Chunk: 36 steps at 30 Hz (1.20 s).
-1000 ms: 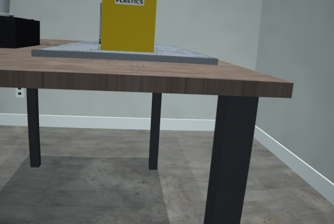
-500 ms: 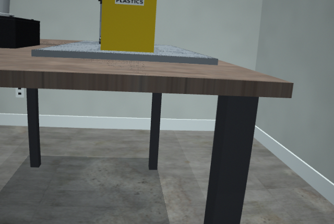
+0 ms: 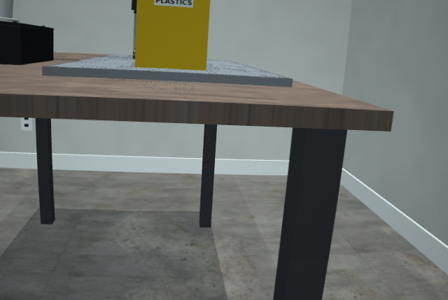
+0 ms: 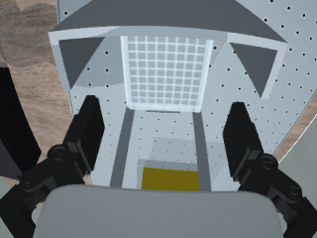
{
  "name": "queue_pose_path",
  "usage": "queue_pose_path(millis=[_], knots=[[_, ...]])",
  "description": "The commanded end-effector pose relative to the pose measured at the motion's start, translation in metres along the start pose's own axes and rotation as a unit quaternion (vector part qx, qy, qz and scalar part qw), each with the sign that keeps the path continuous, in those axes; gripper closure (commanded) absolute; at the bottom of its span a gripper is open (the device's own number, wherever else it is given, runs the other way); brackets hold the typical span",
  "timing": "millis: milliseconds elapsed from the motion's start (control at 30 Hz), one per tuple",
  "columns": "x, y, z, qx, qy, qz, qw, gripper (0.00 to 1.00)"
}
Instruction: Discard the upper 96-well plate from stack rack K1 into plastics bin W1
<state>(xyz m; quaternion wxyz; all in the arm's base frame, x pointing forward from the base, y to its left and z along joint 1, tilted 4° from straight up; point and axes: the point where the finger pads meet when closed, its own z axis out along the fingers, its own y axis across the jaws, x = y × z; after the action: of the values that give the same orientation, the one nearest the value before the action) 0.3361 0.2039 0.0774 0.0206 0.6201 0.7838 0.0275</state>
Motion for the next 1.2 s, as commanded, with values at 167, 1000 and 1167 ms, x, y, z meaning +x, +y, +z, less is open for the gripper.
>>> queue_pose_path(millis=[167, 1000, 1167], knots=[[0.0, 0.001, 0.013, -0.001, 0.0, 0.0, 1.0, 0.0], [0.0, 0.001, 0.048, -0.001, 0.0, 0.0, 1.0, 0.0], [0.0, 0.001, 0.056, -0.001, 0.0, 0.0, 1.0, 0.0]])
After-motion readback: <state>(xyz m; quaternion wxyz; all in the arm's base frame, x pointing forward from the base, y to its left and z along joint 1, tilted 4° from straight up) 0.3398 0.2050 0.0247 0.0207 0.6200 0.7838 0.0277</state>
